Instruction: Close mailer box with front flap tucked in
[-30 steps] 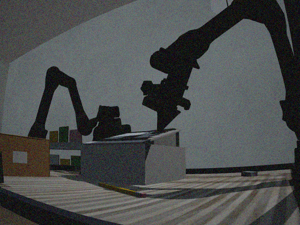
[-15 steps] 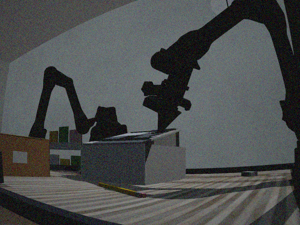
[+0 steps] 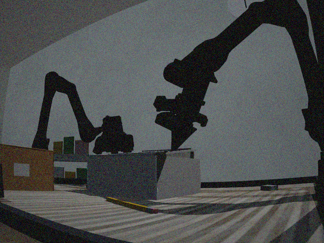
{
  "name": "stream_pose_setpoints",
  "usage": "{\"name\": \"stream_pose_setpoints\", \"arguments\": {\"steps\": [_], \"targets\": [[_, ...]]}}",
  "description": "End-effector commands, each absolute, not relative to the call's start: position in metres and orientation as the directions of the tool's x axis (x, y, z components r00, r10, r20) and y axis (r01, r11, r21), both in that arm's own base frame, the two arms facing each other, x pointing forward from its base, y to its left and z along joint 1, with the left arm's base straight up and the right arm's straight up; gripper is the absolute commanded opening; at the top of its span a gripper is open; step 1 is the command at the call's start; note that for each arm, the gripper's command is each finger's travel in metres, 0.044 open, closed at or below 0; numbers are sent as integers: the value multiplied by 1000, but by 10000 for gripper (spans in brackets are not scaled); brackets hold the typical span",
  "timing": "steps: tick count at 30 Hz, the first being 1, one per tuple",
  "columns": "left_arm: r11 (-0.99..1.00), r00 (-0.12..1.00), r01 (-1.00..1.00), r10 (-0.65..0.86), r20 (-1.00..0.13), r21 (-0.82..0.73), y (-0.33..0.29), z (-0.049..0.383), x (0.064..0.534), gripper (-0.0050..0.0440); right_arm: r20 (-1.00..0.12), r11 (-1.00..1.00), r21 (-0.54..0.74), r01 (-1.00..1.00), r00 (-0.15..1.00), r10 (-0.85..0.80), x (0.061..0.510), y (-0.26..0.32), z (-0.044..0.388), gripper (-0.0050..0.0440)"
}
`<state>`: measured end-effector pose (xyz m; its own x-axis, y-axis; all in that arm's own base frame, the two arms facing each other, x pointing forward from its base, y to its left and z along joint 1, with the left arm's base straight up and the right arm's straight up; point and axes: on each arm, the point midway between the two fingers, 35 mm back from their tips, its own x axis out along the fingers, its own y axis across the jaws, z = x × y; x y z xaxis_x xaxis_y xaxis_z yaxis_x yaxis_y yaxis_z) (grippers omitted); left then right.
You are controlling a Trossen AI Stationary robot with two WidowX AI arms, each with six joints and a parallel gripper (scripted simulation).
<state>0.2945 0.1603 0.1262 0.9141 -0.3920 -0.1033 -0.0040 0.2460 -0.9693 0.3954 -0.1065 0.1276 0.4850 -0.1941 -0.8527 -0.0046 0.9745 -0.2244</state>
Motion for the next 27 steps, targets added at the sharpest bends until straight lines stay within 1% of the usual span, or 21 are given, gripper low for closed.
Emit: {"name": "stream_pose_setpoints", "arguments": {"steps": [1,20,27], "targets": [[299,910,38,-405,-91,-954,160,142,296,300,-840,972,-233,-1,503,-201,397,-107,128,-50],[284,910,26,-404,-95,-958,159,137,296,300,-842,973,-231,2,501,-201,397,-106,105,-50],[284,910,26,-404,-95,-958,159,137,296,300,-839,972,-233,1,505,-202,399,-107,109,-50]]}}
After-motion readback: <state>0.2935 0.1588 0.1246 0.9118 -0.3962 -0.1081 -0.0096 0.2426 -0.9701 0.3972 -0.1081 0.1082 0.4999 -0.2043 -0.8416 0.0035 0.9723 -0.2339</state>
